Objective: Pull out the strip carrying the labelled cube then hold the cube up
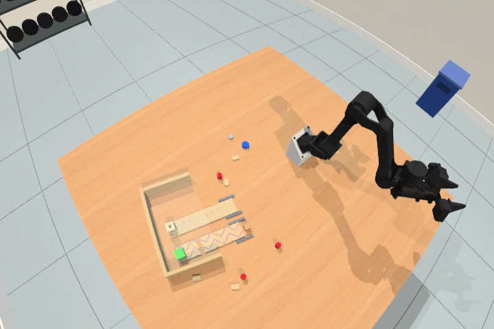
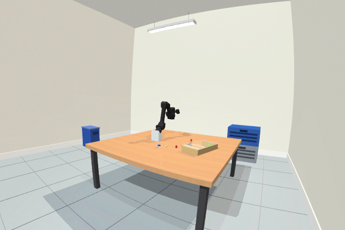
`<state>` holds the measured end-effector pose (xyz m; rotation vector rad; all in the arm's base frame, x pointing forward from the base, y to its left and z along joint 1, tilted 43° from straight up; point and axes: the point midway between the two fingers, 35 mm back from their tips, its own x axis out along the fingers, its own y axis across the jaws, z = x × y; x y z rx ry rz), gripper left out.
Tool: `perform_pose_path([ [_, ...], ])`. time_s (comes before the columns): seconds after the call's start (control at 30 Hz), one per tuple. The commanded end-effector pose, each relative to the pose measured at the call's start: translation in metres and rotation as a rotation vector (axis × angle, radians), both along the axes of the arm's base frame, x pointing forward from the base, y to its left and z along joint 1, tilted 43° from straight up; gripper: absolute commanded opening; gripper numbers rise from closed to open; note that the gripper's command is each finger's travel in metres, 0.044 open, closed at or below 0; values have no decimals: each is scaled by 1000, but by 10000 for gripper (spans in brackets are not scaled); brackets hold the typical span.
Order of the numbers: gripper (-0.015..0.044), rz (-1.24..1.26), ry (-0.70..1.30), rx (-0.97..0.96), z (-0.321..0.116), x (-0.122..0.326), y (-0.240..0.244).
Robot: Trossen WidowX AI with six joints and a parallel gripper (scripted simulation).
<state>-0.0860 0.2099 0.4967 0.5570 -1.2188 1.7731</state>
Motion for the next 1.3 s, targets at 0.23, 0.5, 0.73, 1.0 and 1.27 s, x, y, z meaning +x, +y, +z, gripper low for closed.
perform_pose_path([
  [0.23, 400, -227, 0, -251, -42, 67, 65],
  [0.5, 400, -486, 117, -548, -103, 182, 97],
  [0.73, 400, -675, 302, -764, -159, 280, 79],
  [1.0, 400, -847, 604, -952, -224, 373, 14],
  [1.27, 400, -966, 988, -1047, -288, 430, -84],
])
